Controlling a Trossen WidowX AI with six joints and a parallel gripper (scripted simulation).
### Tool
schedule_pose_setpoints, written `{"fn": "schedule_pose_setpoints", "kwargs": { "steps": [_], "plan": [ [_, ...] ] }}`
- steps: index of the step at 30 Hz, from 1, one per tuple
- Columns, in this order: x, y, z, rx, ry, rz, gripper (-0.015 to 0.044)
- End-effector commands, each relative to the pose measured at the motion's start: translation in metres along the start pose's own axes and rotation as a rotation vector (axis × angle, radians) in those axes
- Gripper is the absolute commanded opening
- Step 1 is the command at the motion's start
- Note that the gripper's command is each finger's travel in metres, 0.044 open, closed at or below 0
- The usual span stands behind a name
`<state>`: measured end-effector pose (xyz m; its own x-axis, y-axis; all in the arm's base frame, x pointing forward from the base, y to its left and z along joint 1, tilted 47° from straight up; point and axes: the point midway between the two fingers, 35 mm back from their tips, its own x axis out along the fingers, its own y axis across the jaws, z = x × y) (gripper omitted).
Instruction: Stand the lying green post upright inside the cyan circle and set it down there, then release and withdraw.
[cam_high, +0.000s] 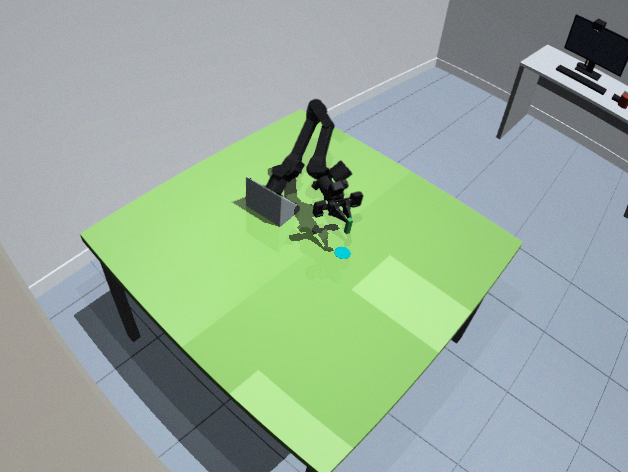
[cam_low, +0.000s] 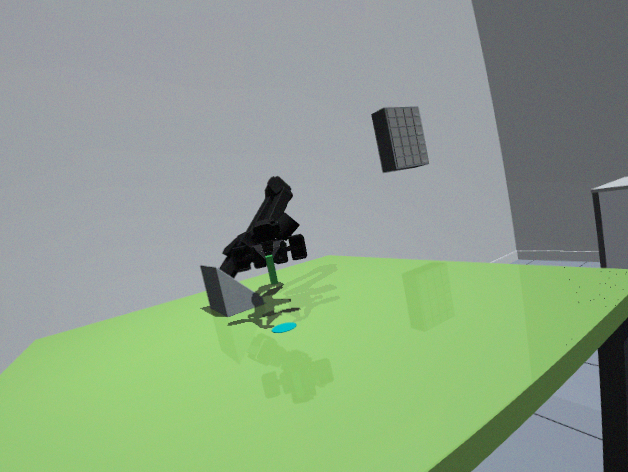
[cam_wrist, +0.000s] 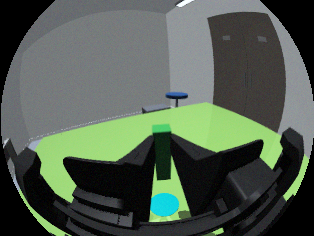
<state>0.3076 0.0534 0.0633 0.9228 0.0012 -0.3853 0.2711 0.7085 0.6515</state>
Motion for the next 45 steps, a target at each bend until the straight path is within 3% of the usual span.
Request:
{"fn": "schedule_pose_setpoints", "kwargs": {
  "steps": [1, 15, 45],
  "plan": [
    [-0.002, -0.002, 0.0, 0.008, -0.007, -0.001, 0.0023],
    [-0.002, -0.002, -0.002, 0.009, -0.007, -0.002, 0.0023],
    [0.007, 0.0, -0.072, 0.012, -0.001, -0.007, 0.0023]
  ]
}}
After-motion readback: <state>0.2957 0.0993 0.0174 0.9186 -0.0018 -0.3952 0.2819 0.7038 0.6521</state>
